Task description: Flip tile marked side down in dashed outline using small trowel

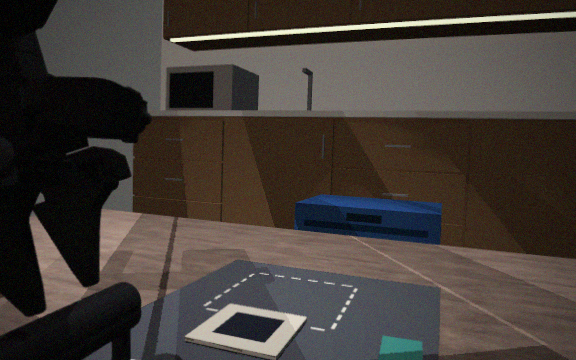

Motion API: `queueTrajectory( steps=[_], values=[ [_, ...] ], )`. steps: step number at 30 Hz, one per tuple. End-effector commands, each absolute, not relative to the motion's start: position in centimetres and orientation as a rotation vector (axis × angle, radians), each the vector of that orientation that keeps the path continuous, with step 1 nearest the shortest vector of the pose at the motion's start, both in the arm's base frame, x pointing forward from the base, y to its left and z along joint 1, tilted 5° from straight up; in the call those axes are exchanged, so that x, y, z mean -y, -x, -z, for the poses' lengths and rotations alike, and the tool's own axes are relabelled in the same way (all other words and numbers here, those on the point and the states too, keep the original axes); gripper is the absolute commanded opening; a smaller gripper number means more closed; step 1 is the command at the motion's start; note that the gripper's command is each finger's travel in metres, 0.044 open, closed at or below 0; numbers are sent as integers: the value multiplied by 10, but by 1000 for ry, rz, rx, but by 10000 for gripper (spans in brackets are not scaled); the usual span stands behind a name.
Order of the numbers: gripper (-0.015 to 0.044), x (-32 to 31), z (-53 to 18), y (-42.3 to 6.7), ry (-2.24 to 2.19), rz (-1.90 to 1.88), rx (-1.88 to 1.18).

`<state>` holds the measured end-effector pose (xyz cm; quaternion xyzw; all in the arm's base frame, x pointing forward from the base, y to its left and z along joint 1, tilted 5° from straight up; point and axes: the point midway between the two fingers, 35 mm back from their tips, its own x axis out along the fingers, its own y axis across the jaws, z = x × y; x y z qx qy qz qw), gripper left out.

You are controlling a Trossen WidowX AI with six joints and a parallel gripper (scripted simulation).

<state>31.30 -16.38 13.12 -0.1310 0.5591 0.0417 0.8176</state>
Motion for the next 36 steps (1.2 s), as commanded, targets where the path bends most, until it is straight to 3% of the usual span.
queueTrajectory(
  steps=[1,36],
  values=[
    [300,164,-129,-311,151,1,-1145],
    [300,153,-113,-291,-908,469,-705]
  ],
)
